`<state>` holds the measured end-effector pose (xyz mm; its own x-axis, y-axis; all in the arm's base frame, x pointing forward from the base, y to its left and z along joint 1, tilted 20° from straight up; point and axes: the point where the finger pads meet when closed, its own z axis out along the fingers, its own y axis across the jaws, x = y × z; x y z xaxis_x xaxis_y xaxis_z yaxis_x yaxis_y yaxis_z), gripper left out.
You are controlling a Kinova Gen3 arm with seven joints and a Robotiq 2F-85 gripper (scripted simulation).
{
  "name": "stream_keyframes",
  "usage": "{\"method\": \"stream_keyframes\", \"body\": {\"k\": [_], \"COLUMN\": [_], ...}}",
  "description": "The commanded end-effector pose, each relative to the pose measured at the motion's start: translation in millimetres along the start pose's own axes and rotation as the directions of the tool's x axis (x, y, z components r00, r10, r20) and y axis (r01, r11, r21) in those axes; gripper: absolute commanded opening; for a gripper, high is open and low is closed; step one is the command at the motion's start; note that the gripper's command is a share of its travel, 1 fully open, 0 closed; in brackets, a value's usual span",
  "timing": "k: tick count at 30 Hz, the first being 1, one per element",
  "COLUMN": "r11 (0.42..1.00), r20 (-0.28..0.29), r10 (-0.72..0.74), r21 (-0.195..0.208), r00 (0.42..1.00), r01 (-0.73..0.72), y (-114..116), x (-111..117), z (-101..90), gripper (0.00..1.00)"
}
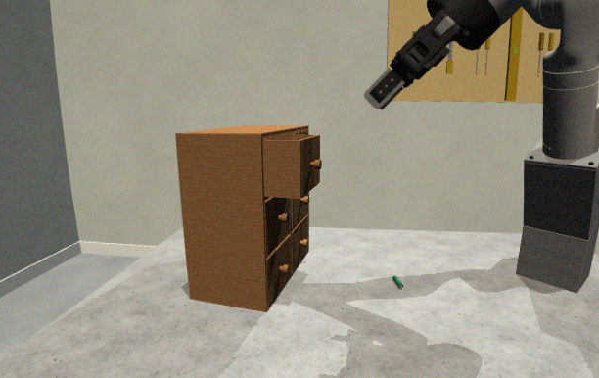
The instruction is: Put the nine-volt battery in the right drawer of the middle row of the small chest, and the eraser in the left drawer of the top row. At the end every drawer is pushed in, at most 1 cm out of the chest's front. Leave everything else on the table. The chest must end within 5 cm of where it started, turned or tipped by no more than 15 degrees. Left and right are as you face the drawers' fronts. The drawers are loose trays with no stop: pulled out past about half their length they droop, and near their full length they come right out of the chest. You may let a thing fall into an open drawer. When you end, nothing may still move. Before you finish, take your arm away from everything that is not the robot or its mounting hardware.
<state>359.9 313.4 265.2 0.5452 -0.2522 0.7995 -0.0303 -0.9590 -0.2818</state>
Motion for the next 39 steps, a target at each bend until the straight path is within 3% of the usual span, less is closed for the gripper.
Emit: {"method": "stream_keyframes", "body": {"k": [1,39], "r11": [1.0,1.0], "r20": [0.009,0.337], "r10": [0.012,0.013], "r21": [-0.008,-0.007], "r00": [1.0,0.941], "r01": [-0.012,-0.011], "y": [3.2,3.1], "x": [5.9,16.6], "z": [1.2,-9.9], "gripper": [1.0,1.0]}}
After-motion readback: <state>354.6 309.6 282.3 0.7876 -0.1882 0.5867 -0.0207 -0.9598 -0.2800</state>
